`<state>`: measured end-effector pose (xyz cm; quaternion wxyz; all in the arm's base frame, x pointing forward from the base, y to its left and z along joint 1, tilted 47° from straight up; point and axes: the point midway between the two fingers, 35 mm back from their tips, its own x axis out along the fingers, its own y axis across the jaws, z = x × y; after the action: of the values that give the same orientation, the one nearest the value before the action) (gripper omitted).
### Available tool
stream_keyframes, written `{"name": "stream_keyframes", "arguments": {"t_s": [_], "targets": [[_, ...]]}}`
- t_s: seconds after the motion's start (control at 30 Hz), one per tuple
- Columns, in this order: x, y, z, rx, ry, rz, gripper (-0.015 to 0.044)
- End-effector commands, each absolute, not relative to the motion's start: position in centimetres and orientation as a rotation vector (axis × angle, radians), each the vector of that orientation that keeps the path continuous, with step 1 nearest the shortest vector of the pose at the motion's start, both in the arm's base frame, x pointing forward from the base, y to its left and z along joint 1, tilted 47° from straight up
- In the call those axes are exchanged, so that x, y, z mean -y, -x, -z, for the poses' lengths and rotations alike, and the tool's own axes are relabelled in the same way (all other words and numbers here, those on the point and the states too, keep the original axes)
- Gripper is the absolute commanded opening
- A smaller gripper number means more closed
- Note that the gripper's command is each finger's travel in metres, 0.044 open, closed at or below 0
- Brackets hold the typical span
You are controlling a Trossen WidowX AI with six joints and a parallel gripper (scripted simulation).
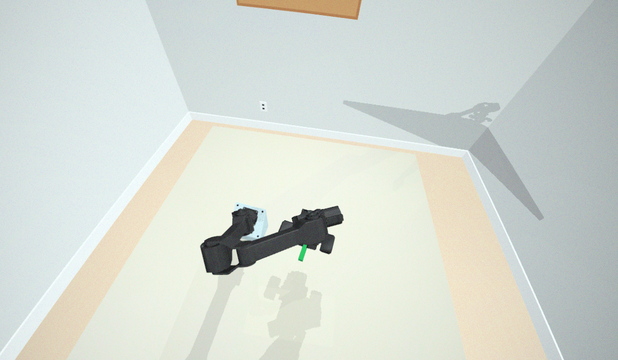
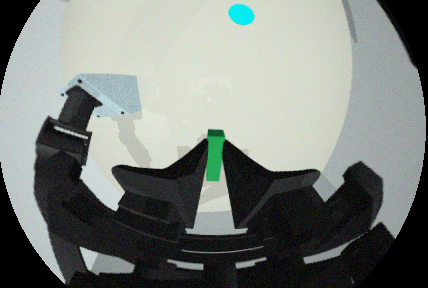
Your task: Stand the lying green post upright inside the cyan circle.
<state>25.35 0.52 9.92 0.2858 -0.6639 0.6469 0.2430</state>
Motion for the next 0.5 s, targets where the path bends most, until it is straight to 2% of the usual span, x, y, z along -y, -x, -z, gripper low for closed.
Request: {"name": "stream_keyframes", "arguments": {"t_s": [0.0, 0.47], "targets": [[-1.5, -26.0, -9.5, -1.725, 1.758, -0.64, 0.0023], [-4.5, -28.2, -7.7, -1.72, 1.727, -0.607, 0.0023]]}}
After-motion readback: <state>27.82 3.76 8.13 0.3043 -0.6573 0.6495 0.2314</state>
